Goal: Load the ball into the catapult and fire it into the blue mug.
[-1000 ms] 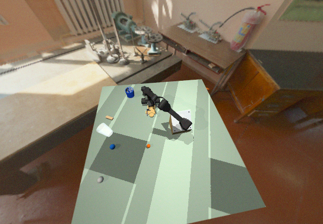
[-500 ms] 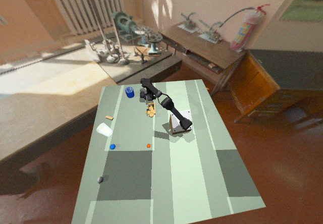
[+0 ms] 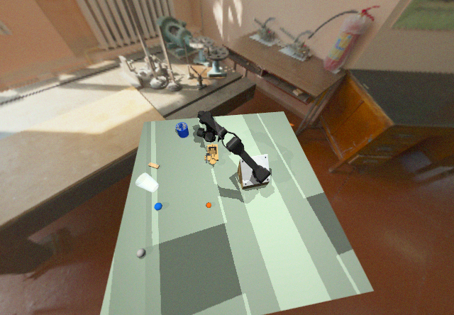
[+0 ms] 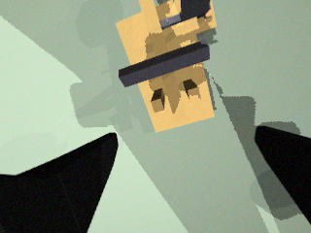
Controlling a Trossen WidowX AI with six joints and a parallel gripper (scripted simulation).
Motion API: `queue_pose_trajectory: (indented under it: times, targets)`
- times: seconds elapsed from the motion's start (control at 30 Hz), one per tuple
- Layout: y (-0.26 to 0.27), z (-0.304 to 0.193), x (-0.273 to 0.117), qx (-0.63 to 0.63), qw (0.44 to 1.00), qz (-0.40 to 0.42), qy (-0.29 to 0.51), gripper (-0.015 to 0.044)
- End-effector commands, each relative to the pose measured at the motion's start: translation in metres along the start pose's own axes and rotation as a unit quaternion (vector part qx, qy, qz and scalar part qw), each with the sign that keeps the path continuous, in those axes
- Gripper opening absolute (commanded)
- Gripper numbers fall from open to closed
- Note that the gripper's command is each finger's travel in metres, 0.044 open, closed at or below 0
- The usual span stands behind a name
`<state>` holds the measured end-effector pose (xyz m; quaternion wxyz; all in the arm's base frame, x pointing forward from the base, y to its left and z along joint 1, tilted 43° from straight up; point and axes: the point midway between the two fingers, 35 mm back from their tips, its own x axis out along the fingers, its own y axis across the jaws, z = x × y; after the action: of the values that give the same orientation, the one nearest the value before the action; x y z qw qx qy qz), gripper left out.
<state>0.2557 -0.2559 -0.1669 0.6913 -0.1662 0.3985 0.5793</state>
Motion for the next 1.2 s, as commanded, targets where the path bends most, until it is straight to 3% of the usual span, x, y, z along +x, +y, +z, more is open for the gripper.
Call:
queue_pose_trajectory:
  times: [0.0, 0.57, 1.17]
  targets:
    - [-0.0005, -0.0001, -0.0019, 0.077, 0.997, -0.003, 0.001, 0.044]
    - [-0.0001, 0.0001, -0.0033, 0.362, 0.932, -0.004, 0.0, 0.044]
    - [0.0003, 0.0002, -0.0047, 0.63, 0.777, -0.004, -0.002, 0.044]
